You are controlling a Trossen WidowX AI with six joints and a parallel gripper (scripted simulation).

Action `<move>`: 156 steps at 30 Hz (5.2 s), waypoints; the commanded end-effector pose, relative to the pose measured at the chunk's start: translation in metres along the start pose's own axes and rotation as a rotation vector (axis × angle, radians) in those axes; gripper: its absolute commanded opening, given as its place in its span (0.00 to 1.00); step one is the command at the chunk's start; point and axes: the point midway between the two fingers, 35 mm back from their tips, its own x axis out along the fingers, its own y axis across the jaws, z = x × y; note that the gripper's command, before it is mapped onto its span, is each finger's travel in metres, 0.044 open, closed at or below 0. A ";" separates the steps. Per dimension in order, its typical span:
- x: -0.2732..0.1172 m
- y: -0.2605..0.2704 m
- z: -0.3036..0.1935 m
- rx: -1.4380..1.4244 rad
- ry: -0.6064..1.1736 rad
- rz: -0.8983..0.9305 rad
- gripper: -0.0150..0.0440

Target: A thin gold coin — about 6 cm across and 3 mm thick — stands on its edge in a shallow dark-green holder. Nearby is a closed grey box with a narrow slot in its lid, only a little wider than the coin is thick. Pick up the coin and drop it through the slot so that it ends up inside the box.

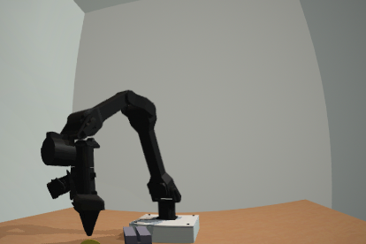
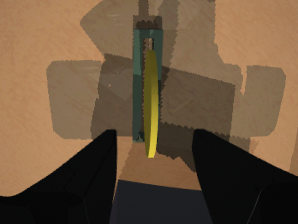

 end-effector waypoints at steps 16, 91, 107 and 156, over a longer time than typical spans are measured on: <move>0.032 0.000 -0.001 0.000 0.008 0.001 0.53; -0.020 0.000 -0.001 0.000 0.008 0.001 0.25; -0.027 0.000 0.001 -0.365 0.008 0.002 0.25; -0.032 0.003 -0.029 -1.356 0.008 0.008 0.25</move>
